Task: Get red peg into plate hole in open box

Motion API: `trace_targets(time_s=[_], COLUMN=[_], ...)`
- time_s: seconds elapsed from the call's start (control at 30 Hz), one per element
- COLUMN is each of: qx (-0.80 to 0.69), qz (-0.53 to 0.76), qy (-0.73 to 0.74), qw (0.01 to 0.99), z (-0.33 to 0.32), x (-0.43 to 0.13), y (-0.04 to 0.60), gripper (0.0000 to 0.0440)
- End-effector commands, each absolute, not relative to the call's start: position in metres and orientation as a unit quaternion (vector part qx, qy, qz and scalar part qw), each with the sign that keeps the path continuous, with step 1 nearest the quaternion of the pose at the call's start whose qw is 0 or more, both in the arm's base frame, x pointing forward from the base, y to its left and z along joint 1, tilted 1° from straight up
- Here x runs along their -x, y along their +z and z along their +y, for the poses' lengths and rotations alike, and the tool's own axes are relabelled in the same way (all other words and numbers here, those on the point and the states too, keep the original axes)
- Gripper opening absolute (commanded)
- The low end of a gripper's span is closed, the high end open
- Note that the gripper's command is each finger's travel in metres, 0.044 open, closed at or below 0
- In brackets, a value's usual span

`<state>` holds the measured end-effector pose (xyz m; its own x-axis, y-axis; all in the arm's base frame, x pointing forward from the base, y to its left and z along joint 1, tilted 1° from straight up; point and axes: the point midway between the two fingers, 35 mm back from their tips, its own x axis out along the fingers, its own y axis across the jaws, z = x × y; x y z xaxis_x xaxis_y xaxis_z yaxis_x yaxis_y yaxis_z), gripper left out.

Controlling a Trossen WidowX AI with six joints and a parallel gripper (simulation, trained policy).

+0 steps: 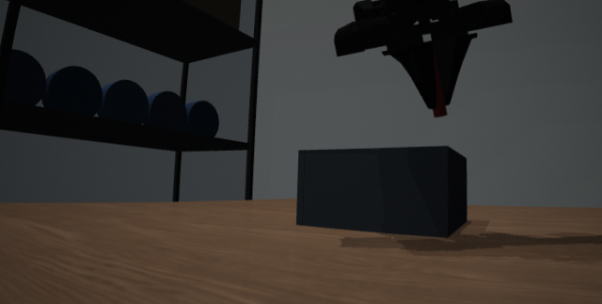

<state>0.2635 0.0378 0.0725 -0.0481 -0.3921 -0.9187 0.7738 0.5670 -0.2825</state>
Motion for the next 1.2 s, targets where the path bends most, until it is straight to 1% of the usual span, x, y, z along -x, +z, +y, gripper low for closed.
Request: trace_targets(time_s=[0.0,0.47,0.77,0.97,1.03,1.17], qx=[-0.183,-0.226,-0.24,-0.241,-0.24,-0.238], qz=[0.563,0.543,0.553,0.568,0.577,0.597], qy=[-0.444,-0.457,-0.432,-0.404,-0.393,-0.377], qw=[0.672,0.667,0.671,0.676,0.674,0.666], z=[0.023,-0.039,-0.071,-0.082,-0.083,-0.084], x=[-0.278,-0.318,-0.339,-0.349,-0.348,-0.346], y=[0.079,0.071,0.054,0.035,0.028,0.014], gripper=[0.0,0.0,0.0,0.0,0.002,0.011])
